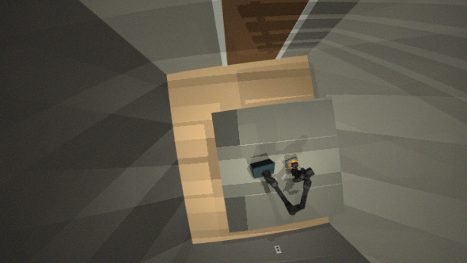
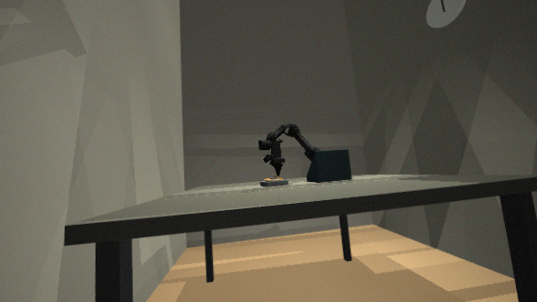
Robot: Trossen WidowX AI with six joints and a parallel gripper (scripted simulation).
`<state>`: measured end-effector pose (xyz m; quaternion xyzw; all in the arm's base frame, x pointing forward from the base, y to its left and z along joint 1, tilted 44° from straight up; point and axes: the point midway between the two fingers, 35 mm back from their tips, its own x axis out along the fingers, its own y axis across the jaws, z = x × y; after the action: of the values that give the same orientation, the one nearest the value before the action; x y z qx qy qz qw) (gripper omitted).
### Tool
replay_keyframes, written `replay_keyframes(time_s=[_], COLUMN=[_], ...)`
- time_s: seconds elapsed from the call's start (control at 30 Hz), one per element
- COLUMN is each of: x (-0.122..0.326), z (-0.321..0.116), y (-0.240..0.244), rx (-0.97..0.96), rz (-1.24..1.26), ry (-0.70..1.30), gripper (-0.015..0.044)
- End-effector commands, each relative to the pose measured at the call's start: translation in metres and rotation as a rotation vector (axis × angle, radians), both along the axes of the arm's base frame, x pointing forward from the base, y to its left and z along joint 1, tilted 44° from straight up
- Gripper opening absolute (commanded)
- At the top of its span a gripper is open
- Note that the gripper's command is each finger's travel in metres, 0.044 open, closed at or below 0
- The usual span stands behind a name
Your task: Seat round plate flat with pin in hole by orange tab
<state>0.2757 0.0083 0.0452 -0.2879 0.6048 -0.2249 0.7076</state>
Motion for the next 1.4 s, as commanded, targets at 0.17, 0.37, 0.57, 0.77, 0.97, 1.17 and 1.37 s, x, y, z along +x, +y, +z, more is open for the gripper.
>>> replay_keyframes(time_s=[0.17, 0.37, 0.57, 0.77, 0.97, 1.17, 1.37], x=[0.006, 0.013, 0.019, 0.024, 0.027, 0.030, 0.033], z=[0.002, 0.006, 0.008, 0.010, 0.011, 0.012, 0.012], y=[-0.006, -0.008, -0.010, -0.010, -0.010, -0.009, -0.009], rx=[-0.008, -0.008, -0.009, -0.009, -0.009, -0.009, -0.009], rz=[0.004, 0.004, 0.004, 0.004, 0.004, 0.004, 0.004], ry=[0.003, 0.002, 0.002, 0.002, 0.001, 0.001, 0.001], gripper=[0.0000, 0.0000, 0.0000, 0.0000, 0.0000, 0.0000, 0.0000])
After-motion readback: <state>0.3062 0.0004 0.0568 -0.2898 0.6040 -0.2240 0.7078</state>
